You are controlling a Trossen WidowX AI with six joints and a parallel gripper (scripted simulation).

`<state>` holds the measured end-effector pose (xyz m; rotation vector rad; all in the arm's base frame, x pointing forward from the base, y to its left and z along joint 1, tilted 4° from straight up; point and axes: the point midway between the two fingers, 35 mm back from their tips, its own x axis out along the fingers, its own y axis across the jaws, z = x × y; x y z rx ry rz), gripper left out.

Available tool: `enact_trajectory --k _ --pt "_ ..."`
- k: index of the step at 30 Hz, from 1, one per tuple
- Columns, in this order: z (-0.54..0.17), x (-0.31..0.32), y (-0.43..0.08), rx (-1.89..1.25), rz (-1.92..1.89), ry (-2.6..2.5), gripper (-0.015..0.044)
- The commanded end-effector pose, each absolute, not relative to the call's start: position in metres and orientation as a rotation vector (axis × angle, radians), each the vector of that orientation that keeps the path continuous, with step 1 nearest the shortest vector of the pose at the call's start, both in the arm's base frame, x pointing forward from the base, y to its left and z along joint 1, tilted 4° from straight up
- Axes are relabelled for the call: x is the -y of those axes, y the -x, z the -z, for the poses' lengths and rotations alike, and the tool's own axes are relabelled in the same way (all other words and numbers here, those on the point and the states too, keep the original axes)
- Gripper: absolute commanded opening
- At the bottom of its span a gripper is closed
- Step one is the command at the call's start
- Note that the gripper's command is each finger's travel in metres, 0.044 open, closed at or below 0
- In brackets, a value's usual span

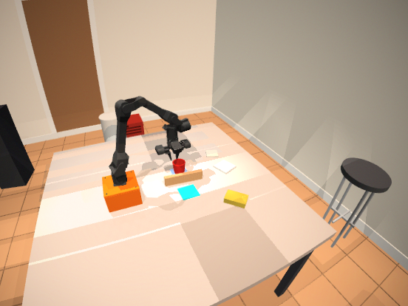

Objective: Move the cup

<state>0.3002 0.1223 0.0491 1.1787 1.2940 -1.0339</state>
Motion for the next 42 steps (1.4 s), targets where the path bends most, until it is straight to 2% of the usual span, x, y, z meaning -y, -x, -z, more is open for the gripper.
enact_trajectory --k 1,42 --pt "-0.038 -0.123 -0.299 -1.304 1.052 -1.174 0.0148" --pt "0.017 -0.127 -0.299 -1.304 1.052 -1.174 0.0148"
